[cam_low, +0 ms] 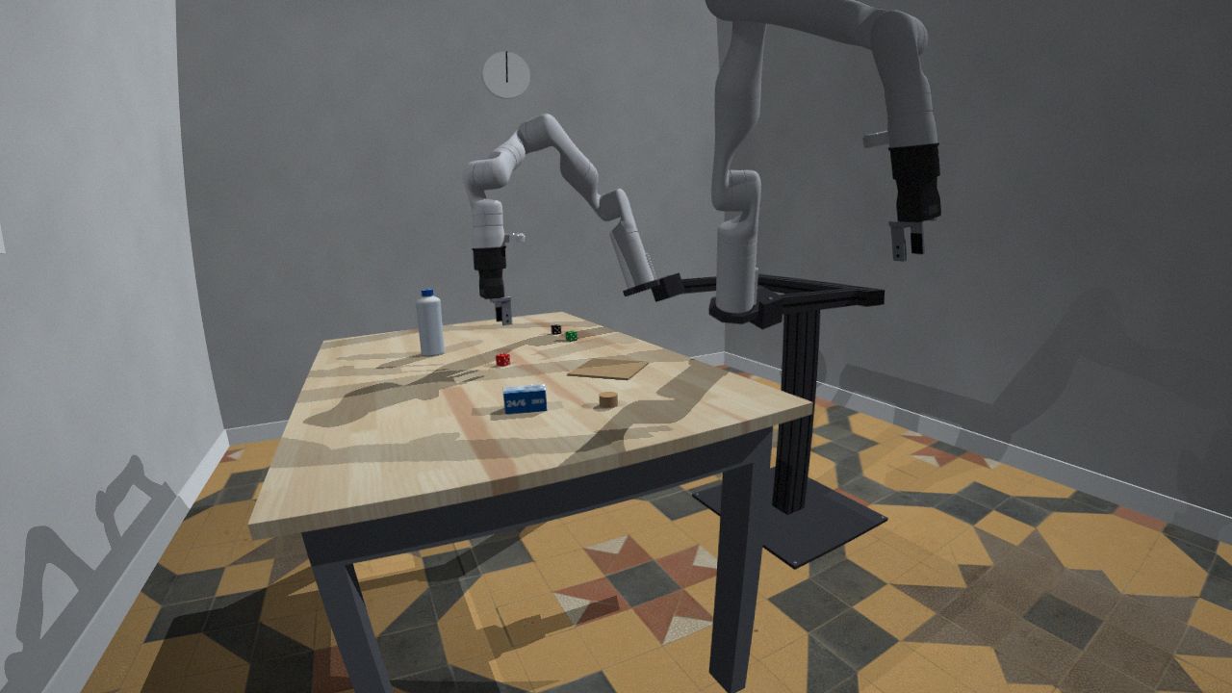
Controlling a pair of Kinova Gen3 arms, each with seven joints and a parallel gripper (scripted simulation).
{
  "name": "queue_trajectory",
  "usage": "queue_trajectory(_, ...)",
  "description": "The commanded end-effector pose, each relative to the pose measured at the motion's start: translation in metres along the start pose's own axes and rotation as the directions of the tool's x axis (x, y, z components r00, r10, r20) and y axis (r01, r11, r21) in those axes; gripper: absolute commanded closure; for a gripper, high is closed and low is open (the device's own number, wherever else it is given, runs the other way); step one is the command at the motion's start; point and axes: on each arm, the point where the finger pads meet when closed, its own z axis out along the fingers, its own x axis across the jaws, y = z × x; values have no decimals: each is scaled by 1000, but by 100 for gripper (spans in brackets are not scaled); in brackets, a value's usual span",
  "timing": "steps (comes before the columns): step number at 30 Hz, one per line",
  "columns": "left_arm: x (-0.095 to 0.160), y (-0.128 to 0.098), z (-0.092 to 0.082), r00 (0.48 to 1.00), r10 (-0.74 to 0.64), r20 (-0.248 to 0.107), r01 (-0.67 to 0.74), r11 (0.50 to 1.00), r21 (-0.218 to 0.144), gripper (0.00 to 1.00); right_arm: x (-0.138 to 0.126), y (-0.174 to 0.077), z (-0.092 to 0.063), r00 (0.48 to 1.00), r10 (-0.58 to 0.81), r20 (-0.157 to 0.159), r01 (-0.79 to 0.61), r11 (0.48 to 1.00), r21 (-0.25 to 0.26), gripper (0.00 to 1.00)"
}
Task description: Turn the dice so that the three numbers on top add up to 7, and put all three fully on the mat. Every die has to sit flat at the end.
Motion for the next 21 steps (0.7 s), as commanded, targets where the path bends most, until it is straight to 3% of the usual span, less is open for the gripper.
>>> queue_trajectory(1,0,0,-1,1000,0,0,0,1000,-2,0,0,1,2,993,-117,-3,117,993,2,0)
queue_trajectory(11,0,0,-1,1000,0,0,0,1000,-2,0,0,6,11,910,-414,-7,414,910,-3,0)
queue_trajectory(21,0,0,-1,1000,0,0,0,1000,-2,0,0,9,15,849,-528,-8,528,849,-6,0)
